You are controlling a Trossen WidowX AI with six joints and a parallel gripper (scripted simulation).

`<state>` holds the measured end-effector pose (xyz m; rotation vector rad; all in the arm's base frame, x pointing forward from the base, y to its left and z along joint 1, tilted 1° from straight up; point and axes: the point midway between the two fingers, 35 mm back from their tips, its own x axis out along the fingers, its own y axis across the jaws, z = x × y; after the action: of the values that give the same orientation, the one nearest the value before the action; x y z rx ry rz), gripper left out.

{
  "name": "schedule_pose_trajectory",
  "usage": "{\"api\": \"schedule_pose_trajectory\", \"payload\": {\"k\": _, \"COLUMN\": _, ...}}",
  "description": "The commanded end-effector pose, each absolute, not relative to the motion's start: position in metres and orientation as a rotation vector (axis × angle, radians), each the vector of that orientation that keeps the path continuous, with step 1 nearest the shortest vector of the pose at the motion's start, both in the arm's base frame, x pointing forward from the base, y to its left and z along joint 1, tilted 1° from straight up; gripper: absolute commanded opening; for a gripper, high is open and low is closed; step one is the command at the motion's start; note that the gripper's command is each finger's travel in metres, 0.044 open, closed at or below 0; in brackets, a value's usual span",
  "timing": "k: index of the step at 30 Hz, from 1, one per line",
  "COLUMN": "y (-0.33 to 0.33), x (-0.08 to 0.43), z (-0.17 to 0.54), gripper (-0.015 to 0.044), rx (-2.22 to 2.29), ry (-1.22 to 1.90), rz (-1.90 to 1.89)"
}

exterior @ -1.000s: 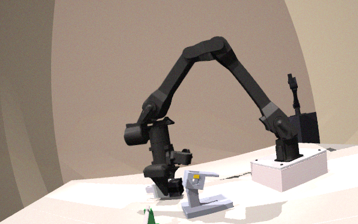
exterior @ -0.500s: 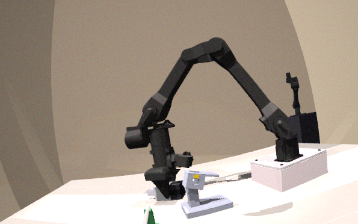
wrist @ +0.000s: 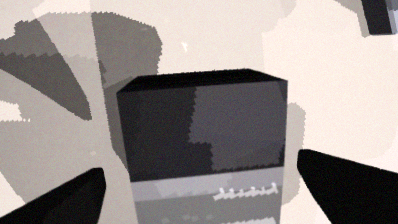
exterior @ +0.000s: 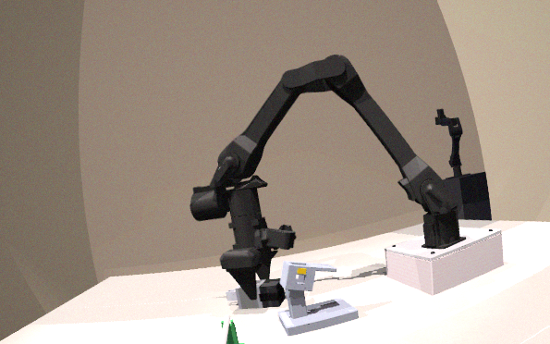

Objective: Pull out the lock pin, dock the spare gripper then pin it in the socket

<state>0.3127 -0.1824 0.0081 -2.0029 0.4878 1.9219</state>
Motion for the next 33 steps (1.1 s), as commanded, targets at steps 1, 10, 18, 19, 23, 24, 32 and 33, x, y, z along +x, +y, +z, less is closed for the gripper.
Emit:
{"api": "schedule_pose_trajectory", "payload": {"k": 1, "y": -0.182, "x": 0.312, "z": 0.017, "gripper": 0.0440, "rx": -2.002, "ry": 0.488, "rz": 1.922}}
{"api": "schedule_pose_trajectory", "payload": {"k": 10, "y": -0.182, "x": 0.312, "z": 0.041, "gripper": 0.0440, "rx": -2.005, "ry": 0.488, "rz": 1.920}}
{"api": "schedule_pose_trajectory", "payload": {"k": 18, "y": -0.182, "x": 0.312, "z": 0.040, "gripper": 0.0440, "rx": -2.005, "ry": 0.488, "rz": 1.920}}
{"api": "schedule_pose_trajectory", "payload": {"k": 19, "y": -0.182, "x": 0.312, "z": 0.040, "gripper": 0.0440, "rx": -2.005, "ry": 0.488, "rz": 1.920}}
{"api": "schedule_pose_trajectory", "payload": {"k": 23, "y": -0.182, "x": 0.312, "z": 0.040, "gripper": 0.0440, "rx": -2.005, "ry": 0.488, "rz": 1.920}}
{"api": "schedule_pose_trajectory", "payload": {"k": 24, "y": -0.182, "x": 0.312, "z": 0.040, "gripper": 0.0440, "rx": -2.005, "ry": 0.488, "rz": 1.920}}
{"api": "schedule_pose_trajectory", "payload": {"k": 32, "y": -0.182, "x": 0.312, "z": 0.054, "gripper": 0.0440, "rx": -2.006, "ry": 0.489, "rz": 1.920}}
{"api": "schedule_pose_trajectory", "payload": {"k": 33, "y": -0.182, "x": 0.312, "z": 0.061, "gripper": 0.0440, "rx": -2.006, "ry": 0.489, "rz": 1.920}}
